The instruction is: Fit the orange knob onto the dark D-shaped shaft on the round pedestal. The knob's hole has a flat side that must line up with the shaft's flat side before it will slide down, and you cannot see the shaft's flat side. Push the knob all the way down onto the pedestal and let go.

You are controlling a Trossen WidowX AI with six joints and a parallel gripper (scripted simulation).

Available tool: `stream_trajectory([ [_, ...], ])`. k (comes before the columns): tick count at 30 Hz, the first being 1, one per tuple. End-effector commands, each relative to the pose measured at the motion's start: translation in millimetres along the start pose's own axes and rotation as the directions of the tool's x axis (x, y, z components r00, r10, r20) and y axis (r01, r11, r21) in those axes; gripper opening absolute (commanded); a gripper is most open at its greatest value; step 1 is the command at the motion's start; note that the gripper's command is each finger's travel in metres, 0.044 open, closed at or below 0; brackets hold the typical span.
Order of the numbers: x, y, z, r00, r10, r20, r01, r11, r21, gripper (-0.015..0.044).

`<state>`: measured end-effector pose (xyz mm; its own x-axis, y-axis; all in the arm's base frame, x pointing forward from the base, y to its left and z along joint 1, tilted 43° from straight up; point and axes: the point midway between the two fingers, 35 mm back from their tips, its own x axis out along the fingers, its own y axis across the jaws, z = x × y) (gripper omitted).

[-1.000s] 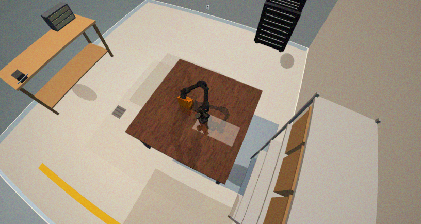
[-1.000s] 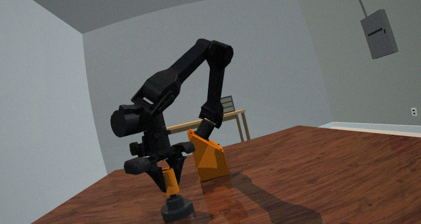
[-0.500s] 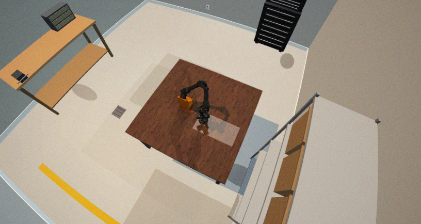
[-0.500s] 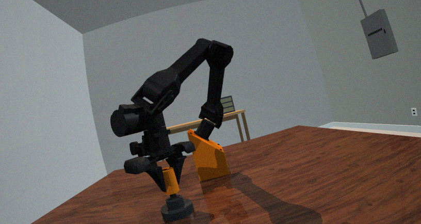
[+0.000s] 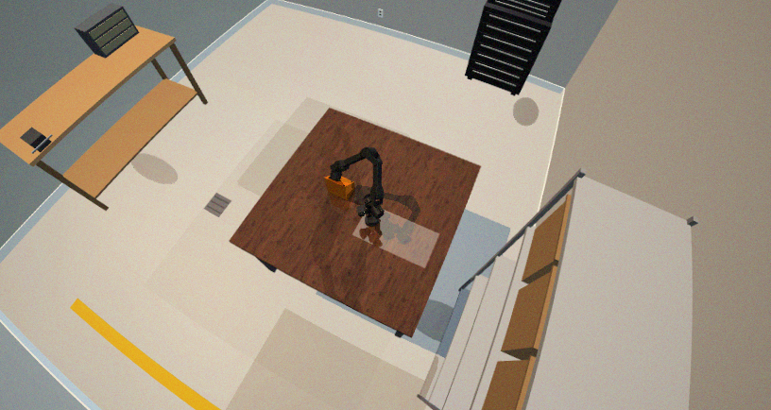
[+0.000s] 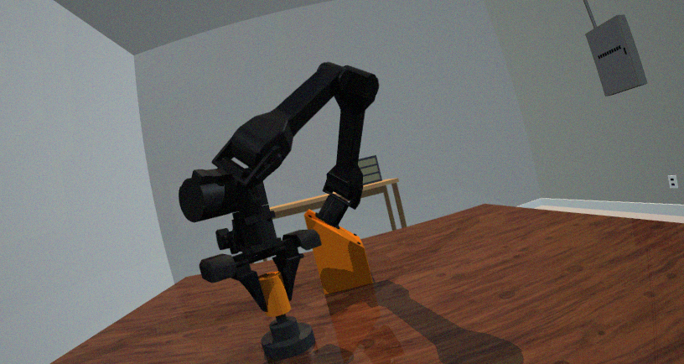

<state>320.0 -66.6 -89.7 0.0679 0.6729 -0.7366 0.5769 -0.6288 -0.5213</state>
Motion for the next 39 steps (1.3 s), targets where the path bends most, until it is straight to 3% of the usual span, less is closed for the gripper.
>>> stream_trajectory([
  [1,1.2,-0.2,-0.1,1.0,0.001,0.0,-0.001,1.0,0.018,0.0],
  [30,-2.7,0.3,-1.9,1.0,0.001,0.0,-0.001,1.0,0.018,0.0],
  [39,-0.4,0.7,0.2,1.0,0.001,0.0,-0.001,0.974,0.225,0.0],
])
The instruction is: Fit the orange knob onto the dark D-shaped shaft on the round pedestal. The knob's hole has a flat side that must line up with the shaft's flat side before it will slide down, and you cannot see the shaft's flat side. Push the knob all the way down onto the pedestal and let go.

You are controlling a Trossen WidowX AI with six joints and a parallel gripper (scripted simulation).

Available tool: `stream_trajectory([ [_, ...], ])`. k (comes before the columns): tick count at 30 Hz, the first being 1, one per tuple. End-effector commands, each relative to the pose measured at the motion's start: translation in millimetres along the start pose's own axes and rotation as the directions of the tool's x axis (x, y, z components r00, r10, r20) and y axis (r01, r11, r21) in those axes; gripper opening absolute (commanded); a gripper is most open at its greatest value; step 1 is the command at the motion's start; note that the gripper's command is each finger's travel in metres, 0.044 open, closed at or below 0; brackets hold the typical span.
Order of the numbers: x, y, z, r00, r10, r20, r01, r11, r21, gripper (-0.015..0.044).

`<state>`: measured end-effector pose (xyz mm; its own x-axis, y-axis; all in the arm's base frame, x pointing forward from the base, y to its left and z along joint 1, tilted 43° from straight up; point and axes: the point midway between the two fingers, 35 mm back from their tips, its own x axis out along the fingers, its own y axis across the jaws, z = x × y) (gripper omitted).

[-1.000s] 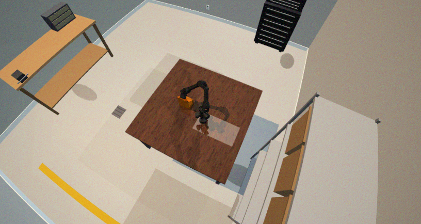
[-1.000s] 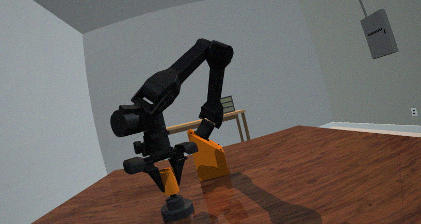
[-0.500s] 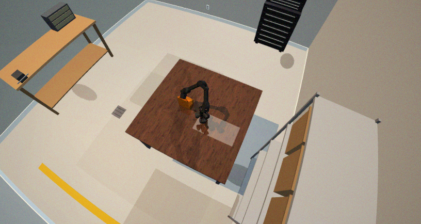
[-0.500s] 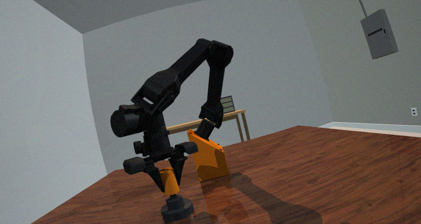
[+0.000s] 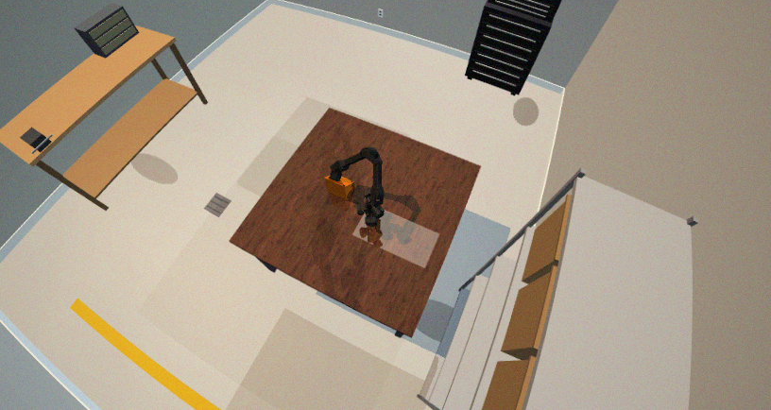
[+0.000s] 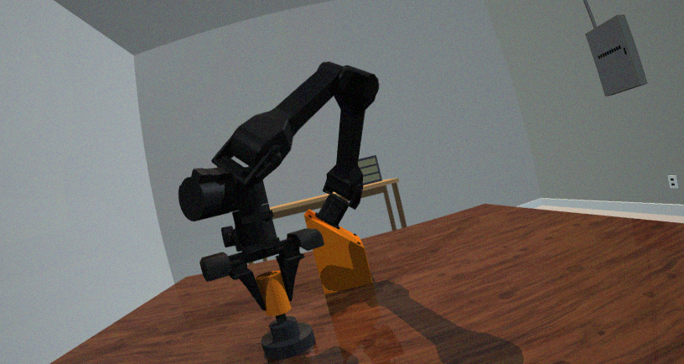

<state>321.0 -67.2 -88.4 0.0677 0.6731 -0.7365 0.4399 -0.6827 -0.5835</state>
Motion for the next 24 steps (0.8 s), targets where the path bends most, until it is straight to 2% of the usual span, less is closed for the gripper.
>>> stream_trajectory([
  [1,1.2,0.5,1.5,1.0,0.001,0.0,-0.001,0.998,0.067,0.0],
  [24,4.3,-0.5,0.1,1.0,0.001,0.0,-0.001,0.999,0.044,0.0],
])
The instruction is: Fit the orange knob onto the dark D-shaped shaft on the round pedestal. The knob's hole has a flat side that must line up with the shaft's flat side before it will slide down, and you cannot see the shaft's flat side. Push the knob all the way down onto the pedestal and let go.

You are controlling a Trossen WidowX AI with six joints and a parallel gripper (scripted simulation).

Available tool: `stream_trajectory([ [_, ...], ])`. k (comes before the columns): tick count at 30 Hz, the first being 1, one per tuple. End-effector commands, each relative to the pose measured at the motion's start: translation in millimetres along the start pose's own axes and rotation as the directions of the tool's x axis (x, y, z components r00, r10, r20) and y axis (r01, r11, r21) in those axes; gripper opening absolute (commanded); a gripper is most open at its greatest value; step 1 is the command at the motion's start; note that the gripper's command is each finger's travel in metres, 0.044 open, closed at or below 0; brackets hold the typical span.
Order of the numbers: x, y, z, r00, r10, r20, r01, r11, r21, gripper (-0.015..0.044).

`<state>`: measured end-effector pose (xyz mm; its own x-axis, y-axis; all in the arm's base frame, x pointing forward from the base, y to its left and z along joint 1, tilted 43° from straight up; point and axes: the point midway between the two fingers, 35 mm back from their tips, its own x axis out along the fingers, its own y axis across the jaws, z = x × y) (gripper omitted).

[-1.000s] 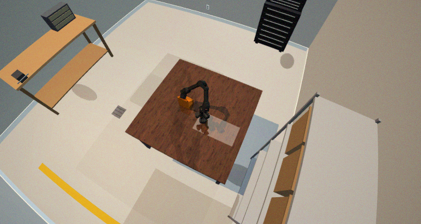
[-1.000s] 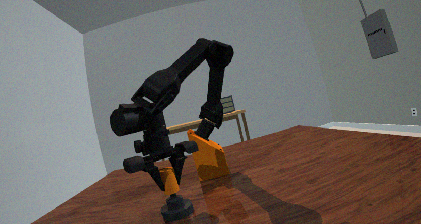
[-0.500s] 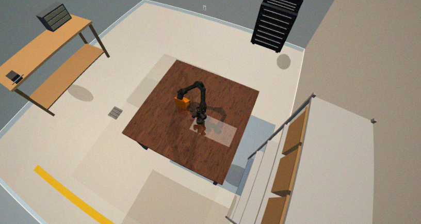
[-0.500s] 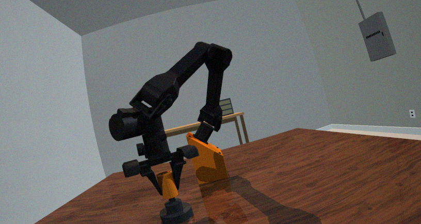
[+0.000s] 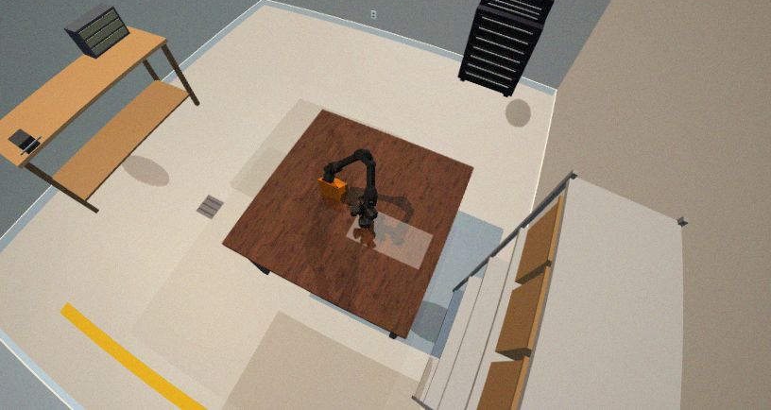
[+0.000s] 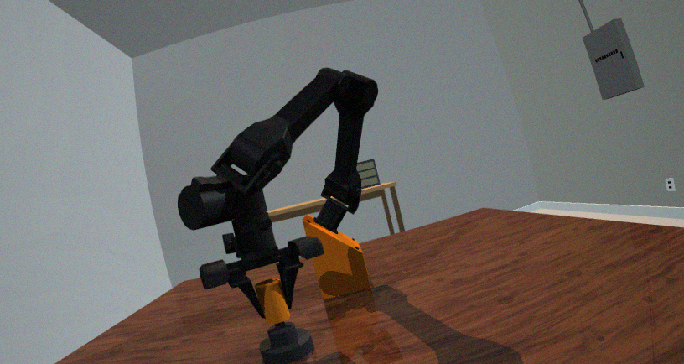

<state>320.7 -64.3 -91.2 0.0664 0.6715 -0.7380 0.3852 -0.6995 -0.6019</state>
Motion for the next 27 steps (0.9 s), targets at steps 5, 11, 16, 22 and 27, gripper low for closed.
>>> stream_trajectory([
  [5,0.6,-0.1,-0.3,1.0,-0.001,-0.002,0.0,1.0,-0.016,0.0],
  [11,0.6,-0.1,-0.3,1.0,-0.001,-0.002,0.0,1.0,-0.016,0.0],
  [16,0.9,-0.1,-0.3,1.0,-0.001,-0.002,0.001,0.999,0.033,0.0],
  [22,0.9,-0.1,-0.3,1.0,-0.001,-0.002,0.001,0.999,0.045,0.0],
  [27,1.2,-0.1,-0.3,1.0,-0.001,-0.002,0.001,1.0,-0.006,0.0],
])
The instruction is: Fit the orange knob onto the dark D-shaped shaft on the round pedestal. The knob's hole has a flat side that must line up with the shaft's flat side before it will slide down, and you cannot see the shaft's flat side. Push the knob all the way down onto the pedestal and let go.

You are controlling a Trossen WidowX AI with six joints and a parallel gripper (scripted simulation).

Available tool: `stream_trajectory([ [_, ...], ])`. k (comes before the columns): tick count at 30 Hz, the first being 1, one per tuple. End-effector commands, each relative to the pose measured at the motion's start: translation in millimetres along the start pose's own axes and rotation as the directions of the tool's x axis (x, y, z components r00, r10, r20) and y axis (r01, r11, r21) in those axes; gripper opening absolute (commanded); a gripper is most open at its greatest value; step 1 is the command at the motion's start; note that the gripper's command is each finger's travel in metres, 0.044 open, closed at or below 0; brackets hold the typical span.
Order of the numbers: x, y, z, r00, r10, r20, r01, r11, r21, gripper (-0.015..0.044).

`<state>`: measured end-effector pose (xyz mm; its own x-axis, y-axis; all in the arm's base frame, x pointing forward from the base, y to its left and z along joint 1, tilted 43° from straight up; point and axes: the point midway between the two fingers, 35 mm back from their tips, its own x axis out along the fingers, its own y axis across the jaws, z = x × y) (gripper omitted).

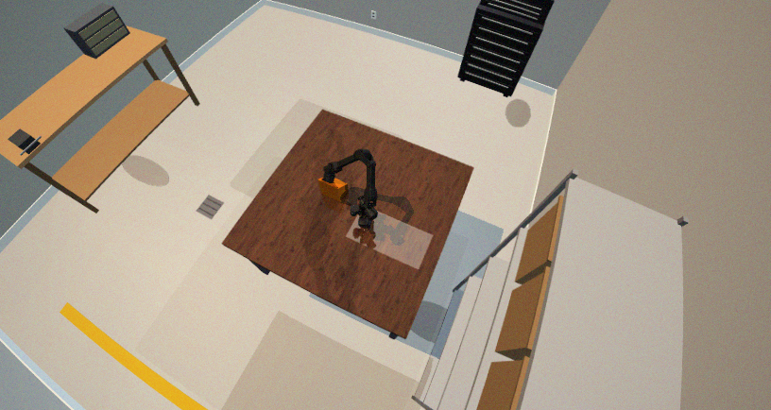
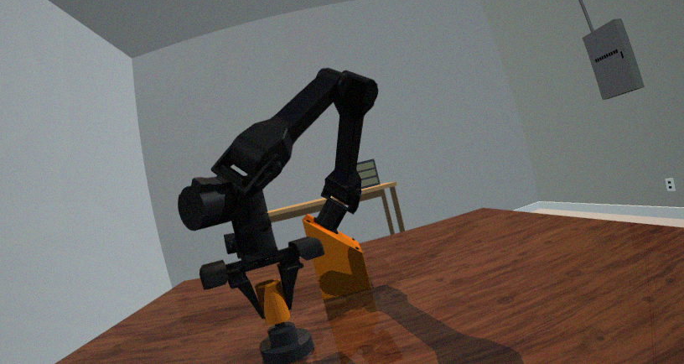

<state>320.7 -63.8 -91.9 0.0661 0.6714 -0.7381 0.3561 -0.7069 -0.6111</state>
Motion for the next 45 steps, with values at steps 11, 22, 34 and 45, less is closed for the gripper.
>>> stream_trajectory([
  [11,-7.7,0.4,-0.1,1.0,0.0,-0.002,0.0,1.0,-0.024,0.0],
  [22,-3.3,1.4,-0.2,1.0,0.0,-0.003,0.001,1.0,0.028,0.0],
  [34,-0.5,-0.5,0.5,1.0,-0.001,-0.003,0.001,1.0,0.028,0.0],
  [45,-0.2,-0.5,0.5,1.0,-0.001,-0.003,0.001,1.0,0.005,0.0],
])
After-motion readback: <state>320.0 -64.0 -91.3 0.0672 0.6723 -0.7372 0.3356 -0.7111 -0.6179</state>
